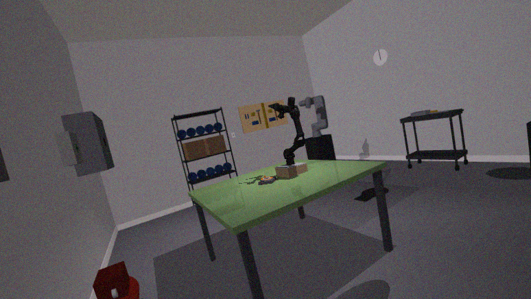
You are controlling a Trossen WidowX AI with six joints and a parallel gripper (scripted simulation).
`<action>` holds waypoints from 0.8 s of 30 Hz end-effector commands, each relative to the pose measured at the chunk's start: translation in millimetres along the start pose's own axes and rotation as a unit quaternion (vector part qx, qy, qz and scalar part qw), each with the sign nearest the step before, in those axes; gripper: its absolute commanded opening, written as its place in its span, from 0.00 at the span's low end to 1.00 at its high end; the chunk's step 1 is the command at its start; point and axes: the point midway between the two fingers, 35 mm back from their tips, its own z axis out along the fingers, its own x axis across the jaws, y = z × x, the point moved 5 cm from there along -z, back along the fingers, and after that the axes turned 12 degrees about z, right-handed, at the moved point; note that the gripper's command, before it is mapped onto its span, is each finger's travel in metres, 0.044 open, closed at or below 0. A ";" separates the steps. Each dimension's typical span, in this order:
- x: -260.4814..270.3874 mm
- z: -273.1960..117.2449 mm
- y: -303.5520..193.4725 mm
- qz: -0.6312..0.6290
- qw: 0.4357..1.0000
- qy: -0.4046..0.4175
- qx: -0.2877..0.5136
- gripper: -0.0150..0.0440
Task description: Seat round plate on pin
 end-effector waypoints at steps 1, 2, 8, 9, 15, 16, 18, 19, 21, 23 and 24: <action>3.3 1.3 -1.2 0.012 1.000 0.000 -0.002 0.89; 13.2 5.3 -4.3 0.046 0.999 0.001 -0.010 0.84; 94.9 55.6 -5.9 0.341 0.935 0.031 -0.096 0.58; 97.3 57.7 -5.2 0.350 0.931 0.033 -0.099 0.53; 154.0 125.4 45.3 0.585 0.775 0.120 -0.208 0.26; 158.9 134.8 56.5 0.611 0.747 0.139 -0.223 0.25; 162.1 142.3 66.0 0.629 0.725 0.153 -0.235 0.25; 165.3 151.4 78.6 0.649 0.698 0.173 -0.249 0.25; 169.6 170.1 112.5 0.691 0.626 0.227 -0.279 0.25; 169.5 182.8 145.4 0.718 0.561 0.282 -0.301 0.25; 168.4 187.1 160.6 0.725 0.533 0.307 -0.308 0.25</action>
